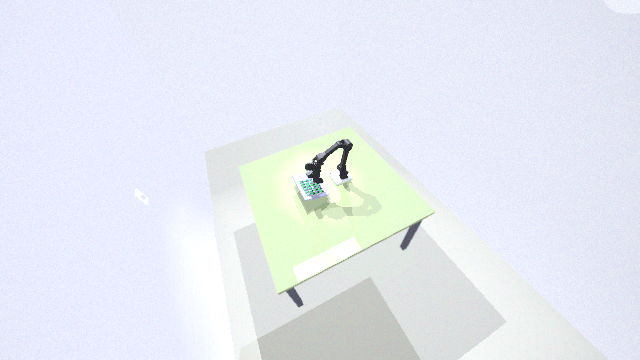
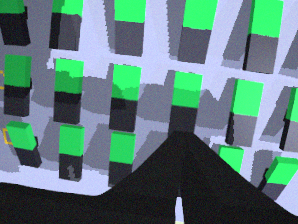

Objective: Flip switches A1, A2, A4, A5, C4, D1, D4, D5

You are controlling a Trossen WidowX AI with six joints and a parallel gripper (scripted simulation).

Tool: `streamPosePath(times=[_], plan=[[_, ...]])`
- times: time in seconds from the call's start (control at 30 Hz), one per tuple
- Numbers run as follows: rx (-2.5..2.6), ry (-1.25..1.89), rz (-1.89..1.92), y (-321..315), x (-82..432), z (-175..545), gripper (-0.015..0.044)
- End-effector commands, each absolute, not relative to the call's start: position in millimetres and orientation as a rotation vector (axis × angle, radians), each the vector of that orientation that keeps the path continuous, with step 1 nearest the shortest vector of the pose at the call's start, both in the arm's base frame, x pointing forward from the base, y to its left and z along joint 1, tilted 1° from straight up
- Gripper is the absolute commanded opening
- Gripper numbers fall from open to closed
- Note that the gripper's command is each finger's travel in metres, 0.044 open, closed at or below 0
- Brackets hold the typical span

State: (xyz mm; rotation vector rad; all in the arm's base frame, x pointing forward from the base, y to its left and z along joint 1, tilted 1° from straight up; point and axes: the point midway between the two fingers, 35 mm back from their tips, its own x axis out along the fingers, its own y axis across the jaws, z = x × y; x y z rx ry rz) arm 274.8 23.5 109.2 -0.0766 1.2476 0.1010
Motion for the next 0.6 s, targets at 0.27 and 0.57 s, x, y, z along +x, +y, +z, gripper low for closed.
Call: streamPosePath(times=[0.27,0.57], plan=[[-0.076,1.251,0.094,23,278,93,0.0],[-0.076,1.251,0.094,23,278,93,0.0]])
